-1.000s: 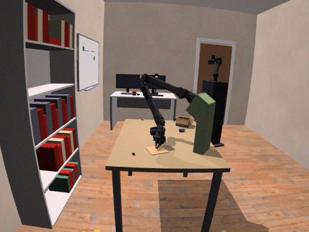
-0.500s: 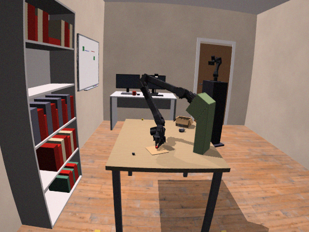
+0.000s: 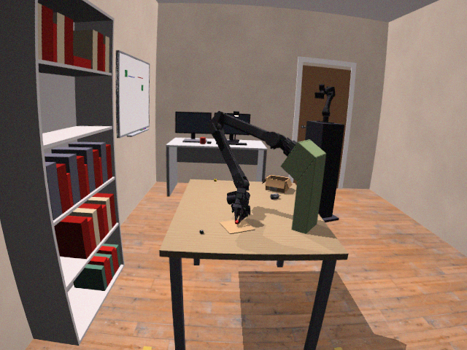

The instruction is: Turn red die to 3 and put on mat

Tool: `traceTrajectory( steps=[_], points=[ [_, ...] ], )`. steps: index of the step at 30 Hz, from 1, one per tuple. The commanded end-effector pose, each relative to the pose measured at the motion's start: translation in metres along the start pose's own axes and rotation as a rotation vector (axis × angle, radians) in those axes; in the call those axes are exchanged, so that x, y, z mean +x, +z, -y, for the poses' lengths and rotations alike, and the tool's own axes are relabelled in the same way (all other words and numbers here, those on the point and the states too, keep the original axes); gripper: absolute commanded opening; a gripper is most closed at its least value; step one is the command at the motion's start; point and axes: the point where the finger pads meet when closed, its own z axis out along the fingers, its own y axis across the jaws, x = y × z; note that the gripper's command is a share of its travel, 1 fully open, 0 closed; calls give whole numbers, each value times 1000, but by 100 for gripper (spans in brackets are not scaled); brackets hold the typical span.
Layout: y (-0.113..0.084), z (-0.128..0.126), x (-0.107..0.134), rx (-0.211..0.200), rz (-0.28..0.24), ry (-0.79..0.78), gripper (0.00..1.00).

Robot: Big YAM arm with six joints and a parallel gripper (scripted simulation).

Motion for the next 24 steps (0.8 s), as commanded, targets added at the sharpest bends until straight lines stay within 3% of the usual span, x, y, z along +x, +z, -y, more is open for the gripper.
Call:
traceTrajectory(
  steps=[1, 24],
  points=[
    [0, -5, 4, -7, 2, 2, 11],
    [3, -6, 12, -8, 1, 5, 11]
  ],
)
